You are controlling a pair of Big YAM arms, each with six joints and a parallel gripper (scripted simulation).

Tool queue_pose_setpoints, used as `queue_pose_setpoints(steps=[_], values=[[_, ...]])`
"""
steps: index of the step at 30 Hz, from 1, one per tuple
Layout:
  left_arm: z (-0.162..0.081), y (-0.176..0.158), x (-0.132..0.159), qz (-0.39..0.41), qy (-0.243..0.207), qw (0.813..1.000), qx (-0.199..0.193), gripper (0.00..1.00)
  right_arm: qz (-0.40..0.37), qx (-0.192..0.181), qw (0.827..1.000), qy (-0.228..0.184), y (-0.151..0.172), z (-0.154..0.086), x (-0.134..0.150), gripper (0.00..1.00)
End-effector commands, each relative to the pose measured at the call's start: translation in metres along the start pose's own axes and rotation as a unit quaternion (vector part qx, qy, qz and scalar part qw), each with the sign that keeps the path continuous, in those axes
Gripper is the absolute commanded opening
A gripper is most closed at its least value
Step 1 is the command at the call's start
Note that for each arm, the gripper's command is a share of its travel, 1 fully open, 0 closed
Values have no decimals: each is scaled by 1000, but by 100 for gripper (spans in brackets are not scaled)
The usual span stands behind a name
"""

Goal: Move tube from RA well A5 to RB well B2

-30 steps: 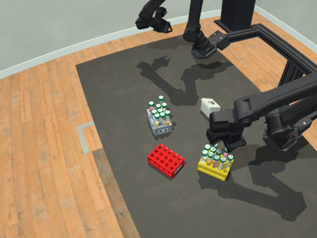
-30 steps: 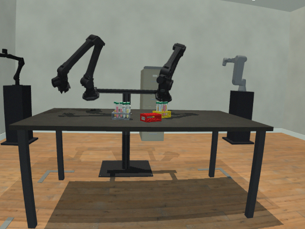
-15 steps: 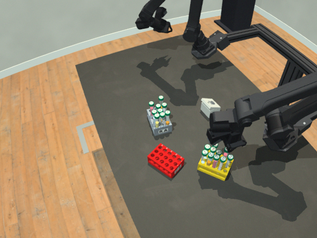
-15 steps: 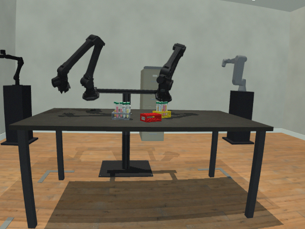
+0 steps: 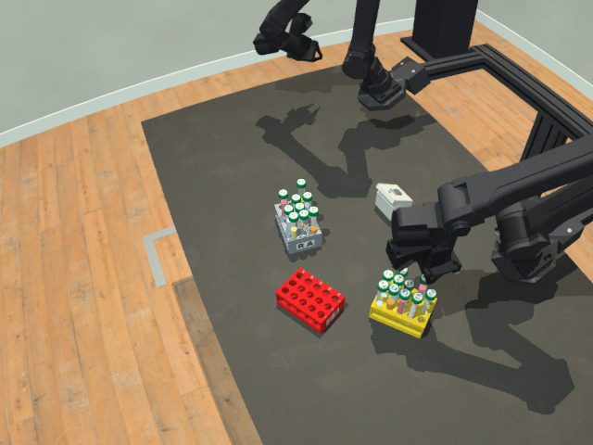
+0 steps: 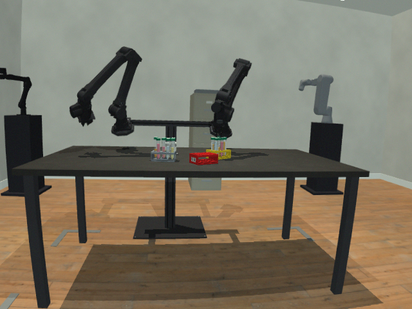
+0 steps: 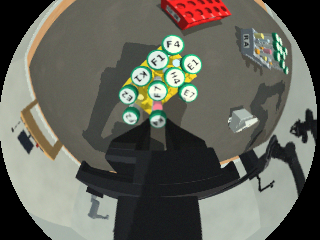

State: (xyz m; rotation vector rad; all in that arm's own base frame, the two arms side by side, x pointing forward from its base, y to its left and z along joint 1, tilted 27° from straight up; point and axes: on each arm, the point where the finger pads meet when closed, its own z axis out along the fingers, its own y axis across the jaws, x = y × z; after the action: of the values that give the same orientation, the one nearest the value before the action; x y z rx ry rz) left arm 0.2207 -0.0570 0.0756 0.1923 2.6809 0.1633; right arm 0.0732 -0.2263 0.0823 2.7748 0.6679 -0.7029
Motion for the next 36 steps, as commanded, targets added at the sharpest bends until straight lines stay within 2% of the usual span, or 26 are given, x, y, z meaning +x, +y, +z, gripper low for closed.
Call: queue_pose_setpoints(steps=[1,15,36], values=[[-20,-5,-26,-5,-22,1000,7,0,5,-8,1000,1,7,-5,-2,30],[-26,-5,-27,-5,-25,1000,7,0,5,-8,1000,1,7,-5,-2,30],[-51,-4,-27,-8,-29,1000,10,0,5,-8,1000,1,7,-5,-2,30]])
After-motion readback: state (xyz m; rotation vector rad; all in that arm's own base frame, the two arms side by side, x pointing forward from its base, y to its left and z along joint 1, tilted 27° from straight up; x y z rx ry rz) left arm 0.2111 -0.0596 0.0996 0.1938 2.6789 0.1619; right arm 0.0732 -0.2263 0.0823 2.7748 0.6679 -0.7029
